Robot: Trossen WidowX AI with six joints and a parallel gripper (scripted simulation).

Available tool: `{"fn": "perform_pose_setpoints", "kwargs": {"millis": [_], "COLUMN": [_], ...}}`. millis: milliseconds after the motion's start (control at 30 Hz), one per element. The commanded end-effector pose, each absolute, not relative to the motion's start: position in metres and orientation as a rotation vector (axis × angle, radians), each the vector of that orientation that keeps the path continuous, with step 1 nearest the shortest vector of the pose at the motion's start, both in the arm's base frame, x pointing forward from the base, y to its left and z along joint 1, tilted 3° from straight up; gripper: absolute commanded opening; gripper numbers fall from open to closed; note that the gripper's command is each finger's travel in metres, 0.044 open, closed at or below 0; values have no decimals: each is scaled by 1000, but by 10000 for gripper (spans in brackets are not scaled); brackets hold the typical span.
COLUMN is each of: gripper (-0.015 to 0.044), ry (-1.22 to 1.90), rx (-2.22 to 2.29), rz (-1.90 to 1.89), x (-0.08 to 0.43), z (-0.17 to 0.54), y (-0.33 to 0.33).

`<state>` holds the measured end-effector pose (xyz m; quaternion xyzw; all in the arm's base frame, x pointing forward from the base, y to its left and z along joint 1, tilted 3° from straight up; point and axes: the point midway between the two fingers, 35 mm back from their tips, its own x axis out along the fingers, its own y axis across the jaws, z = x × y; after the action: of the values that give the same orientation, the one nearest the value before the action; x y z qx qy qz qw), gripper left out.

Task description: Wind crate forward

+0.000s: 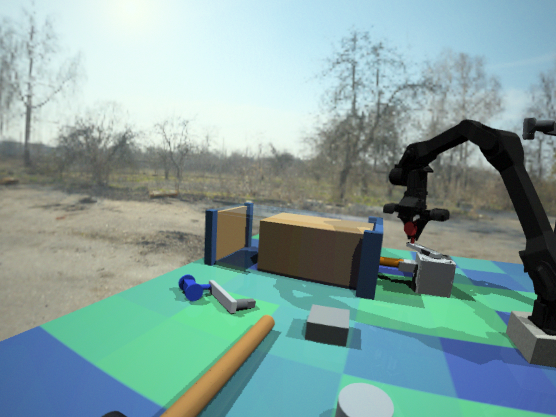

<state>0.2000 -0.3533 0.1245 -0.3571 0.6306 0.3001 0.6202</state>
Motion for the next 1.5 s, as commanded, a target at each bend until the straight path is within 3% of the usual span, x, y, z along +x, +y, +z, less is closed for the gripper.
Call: {"fn": "perform_pose_setpoints", "kwargs": {"millis": [0, 1467], "gripper": [0, 0], "ry": [1385, 1382], "rx": [-840, -838], "rz": [720, 721], "x": [223, 244], "z": [126, 126], "y": [-336, -304]}}
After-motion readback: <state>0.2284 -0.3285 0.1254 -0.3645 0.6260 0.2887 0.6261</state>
